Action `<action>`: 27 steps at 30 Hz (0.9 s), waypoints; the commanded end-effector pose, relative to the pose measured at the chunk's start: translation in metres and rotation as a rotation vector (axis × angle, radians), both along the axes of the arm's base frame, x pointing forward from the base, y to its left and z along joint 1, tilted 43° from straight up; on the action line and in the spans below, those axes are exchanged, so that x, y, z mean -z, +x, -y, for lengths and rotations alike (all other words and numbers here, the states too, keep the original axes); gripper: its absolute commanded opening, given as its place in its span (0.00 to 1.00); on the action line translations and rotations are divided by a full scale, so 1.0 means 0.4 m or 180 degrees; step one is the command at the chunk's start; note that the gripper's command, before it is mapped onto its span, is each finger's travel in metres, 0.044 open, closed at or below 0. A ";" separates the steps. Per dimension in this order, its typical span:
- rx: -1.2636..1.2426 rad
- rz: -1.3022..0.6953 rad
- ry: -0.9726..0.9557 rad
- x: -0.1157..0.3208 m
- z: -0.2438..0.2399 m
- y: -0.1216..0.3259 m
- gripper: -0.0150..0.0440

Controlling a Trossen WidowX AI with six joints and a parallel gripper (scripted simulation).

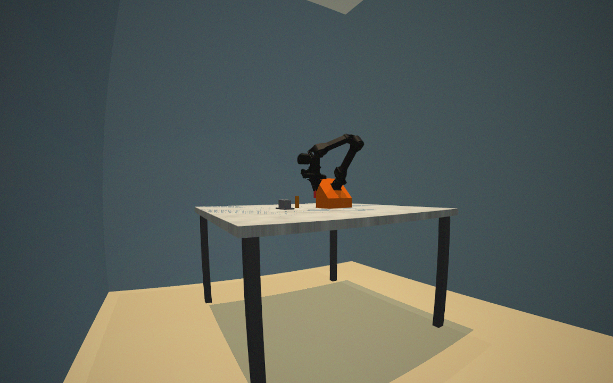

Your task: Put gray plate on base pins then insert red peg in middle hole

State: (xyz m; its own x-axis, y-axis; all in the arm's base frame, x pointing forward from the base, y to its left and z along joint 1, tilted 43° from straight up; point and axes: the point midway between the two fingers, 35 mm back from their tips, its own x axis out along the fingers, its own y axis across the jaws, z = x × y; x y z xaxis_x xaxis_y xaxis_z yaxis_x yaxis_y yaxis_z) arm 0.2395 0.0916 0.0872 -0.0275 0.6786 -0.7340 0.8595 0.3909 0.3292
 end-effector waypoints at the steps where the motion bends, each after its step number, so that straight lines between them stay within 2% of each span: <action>1: 0.0009 -0.0022 -0.0006 0.008 0.008 0.016 0.25; 27: 0.0002 0.0006 -0.0076 0.089 0.115 0.157 0.25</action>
